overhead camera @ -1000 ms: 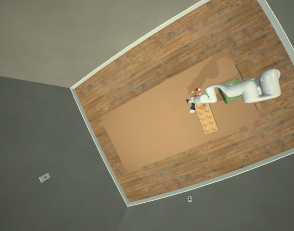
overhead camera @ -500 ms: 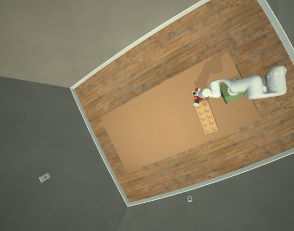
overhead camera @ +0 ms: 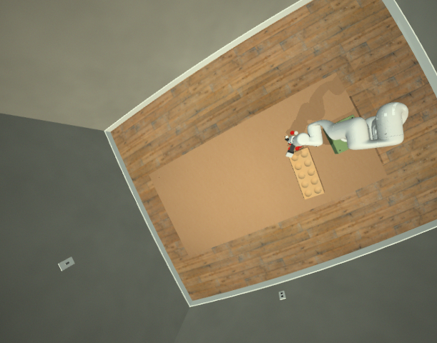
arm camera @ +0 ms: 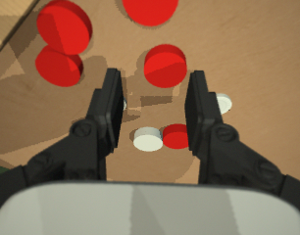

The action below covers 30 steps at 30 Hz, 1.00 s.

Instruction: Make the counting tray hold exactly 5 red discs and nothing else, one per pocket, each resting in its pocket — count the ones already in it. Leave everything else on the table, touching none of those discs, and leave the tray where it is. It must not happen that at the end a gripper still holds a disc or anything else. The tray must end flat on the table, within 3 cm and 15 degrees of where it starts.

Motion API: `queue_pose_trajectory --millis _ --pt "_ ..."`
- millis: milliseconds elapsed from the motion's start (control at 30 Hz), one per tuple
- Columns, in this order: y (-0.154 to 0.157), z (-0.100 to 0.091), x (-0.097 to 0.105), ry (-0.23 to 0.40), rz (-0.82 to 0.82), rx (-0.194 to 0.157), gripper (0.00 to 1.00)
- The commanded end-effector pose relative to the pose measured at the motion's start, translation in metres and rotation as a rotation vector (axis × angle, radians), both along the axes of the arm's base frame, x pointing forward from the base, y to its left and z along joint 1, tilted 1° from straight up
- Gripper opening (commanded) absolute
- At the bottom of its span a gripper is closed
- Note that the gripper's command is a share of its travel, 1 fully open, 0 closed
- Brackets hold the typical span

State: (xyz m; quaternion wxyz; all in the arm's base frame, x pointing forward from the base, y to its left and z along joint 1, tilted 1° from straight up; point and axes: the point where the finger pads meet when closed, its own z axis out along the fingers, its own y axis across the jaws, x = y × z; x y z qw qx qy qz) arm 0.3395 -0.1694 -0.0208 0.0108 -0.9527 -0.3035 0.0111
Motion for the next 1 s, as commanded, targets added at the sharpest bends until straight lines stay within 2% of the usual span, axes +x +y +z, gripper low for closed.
queue_pose_trajectory --millis 0,400,433,967 --pt "-0.0030 -0.0142 0.0063 -0.010 0.000 -0.005 0.47" --pt "-0.0030 -0.0146 0.0062 -0.010 0.000 -0.005 0.47" --pt "-0.0030 -0.0146 0.0062 -0.010 0.000 -0.005 0.00" --pt "-0.0030 -0.0146 0.0062 -0.010 0.000 -0.005 0.00"
